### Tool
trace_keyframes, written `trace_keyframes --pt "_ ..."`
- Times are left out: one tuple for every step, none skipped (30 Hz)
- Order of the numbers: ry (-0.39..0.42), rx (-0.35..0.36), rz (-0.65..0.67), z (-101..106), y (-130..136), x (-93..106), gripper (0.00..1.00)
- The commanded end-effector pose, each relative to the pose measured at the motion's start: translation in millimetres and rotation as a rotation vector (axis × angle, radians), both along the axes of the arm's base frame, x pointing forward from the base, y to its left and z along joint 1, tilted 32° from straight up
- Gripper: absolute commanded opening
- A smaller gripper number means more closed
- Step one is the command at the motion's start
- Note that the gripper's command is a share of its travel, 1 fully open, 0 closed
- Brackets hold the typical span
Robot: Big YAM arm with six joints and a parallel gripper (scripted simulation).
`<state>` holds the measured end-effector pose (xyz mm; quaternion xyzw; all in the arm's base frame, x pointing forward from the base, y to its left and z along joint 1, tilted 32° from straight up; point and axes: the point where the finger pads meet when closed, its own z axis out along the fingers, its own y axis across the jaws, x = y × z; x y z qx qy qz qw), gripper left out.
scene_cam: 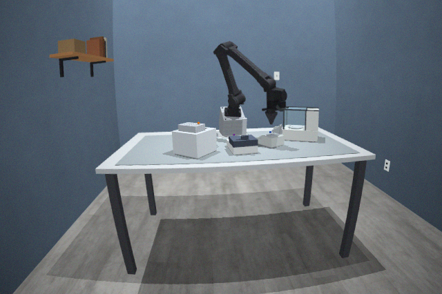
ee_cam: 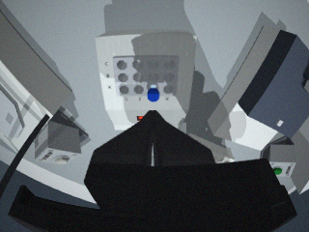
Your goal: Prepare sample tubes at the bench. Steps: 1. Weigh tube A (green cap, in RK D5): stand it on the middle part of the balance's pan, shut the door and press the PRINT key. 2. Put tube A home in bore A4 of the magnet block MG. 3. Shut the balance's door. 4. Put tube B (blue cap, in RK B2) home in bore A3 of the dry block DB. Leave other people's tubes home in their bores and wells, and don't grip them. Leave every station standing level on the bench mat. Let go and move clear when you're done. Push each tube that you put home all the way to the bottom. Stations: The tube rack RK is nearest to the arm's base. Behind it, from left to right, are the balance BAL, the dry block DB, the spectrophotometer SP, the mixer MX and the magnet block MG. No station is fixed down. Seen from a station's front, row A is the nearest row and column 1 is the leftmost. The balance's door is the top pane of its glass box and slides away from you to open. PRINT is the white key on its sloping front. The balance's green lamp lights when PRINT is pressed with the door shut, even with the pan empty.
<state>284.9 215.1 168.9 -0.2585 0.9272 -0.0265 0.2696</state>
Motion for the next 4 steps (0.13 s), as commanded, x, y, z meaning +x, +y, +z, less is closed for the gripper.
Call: trace_keyframes --pt "-0.020 0.021 0.001 13.2 6.2 5.2 0.00" --pt "-0.020 0.021 0.001 13.2 6.2 5.2 0.00" --pt "-0.020 0.021 0.001 13.2 6.2 5.2 0.00" --pt "-0.020 0.021 0.001 13.2 6.2 5.2 0.00"
